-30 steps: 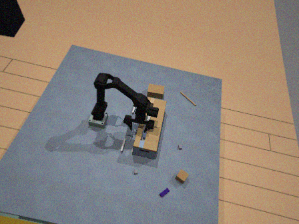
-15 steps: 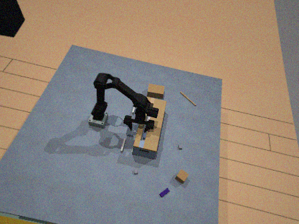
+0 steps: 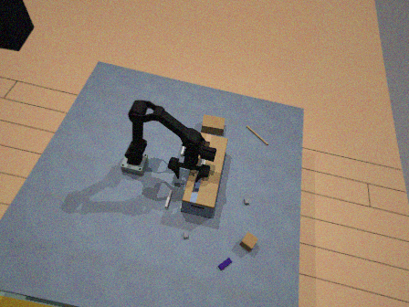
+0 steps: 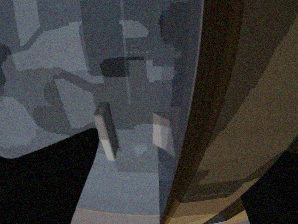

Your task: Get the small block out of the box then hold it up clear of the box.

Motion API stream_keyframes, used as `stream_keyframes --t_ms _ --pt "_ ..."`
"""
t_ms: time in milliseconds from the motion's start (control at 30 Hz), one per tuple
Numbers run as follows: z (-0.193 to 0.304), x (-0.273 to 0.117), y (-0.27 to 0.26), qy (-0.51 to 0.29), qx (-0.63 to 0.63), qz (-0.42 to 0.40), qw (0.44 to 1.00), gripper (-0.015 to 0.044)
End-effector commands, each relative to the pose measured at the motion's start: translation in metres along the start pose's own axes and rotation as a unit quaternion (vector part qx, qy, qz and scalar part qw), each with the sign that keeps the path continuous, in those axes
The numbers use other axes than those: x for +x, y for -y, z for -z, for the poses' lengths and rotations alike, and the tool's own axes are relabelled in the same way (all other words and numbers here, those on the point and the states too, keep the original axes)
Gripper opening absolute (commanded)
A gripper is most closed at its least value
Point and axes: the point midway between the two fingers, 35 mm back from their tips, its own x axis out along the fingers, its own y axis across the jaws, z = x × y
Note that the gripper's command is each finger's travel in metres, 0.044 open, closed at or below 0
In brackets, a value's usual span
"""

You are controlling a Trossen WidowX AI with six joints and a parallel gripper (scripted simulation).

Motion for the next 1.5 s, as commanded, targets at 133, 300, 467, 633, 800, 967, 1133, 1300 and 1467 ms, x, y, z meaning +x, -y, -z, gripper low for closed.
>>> stream_keyframes --t_ms 133,300,467,633,800,967,1133,1300,1467 --pt "0.017 0.005 0.0 -0.003 0.001 0.001 1.0 0.04" --pt "0.026 0.008 0.0 -0.003 0.001 0.001 1.0 0.04" --pt "0.036 0.012 0.0 -0.004 0.001 0.001 1.0 0.04" --pt "0.047 0.015 0.0 -0.004 0.001 0.001 1.0 0.04" --pt "0.054 0.018 0.0 -0.005 0.001 0.001 1.0 0.04" --pt "0.061 -0.003 0.002 -0.005 0.002 0.001 1.0 0.04" --pt "0.073 -0.044 0.0 -0.006 0.003 0.001 1.0 0.04" --pt "0.072 -0.04 0.002 -0.005 0.003 0.006 1.0 0.04" --pt "0.077 -0.046 0.01 0.049 0.172 0.032 0.983 0.0285"
